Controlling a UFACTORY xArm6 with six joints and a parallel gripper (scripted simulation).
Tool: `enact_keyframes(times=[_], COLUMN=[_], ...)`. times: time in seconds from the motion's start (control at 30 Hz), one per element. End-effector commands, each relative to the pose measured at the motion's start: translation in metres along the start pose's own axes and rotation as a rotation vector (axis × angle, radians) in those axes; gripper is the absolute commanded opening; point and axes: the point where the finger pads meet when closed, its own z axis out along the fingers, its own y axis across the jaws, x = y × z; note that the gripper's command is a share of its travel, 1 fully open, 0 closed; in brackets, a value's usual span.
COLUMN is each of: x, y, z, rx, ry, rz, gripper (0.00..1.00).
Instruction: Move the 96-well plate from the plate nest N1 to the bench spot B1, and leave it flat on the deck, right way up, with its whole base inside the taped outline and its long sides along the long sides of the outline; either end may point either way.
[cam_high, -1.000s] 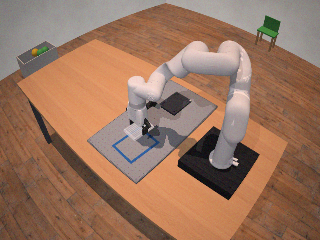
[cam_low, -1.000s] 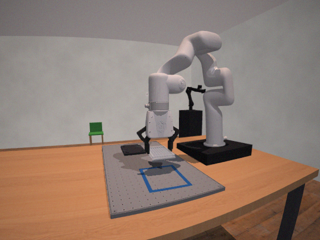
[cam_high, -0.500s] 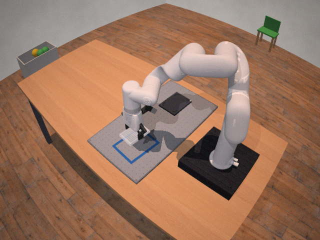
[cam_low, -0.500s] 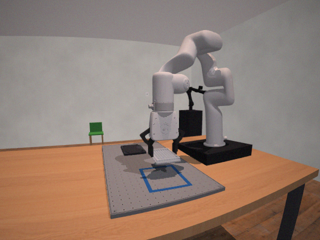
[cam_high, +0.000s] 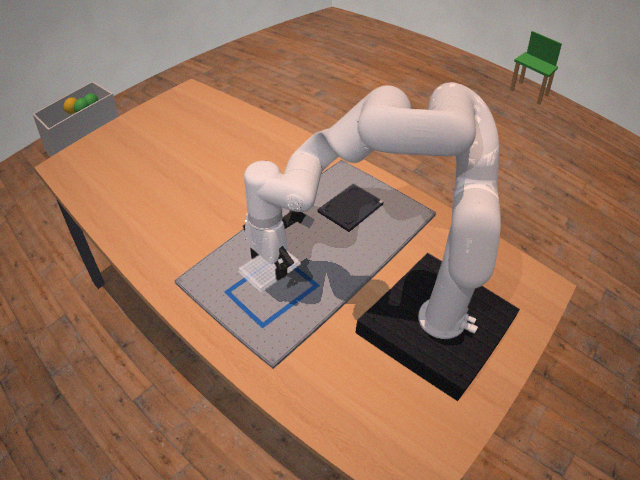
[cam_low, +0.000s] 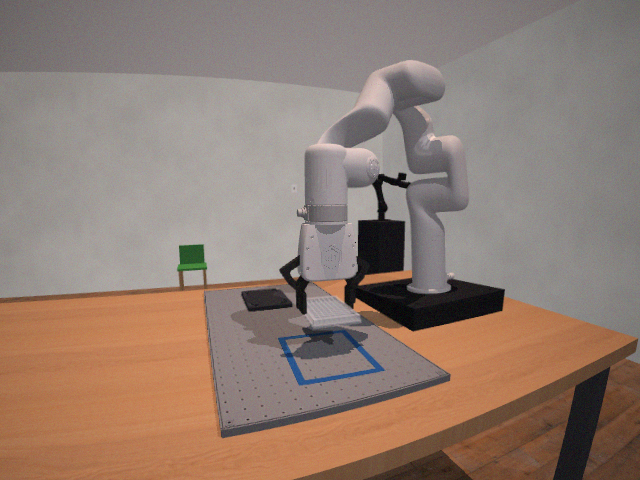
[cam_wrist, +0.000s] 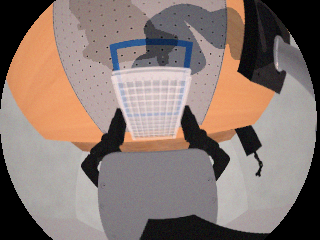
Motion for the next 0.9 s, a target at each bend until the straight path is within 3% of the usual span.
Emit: enact_keyframes(times=[0.0, 0.47, 0.87], x=[-0.001, 0.0, 0.0], y=[-0.001, -0.001, -0.001], z=[-0.002, -0.002, 0.015], rx=[0.004, 0.004, 0.004], ry=[-0.002, -0.002, -0.002], rz=[0.0, 0.0, 0.0], gripper=[0.0, 0.0, 0.0])
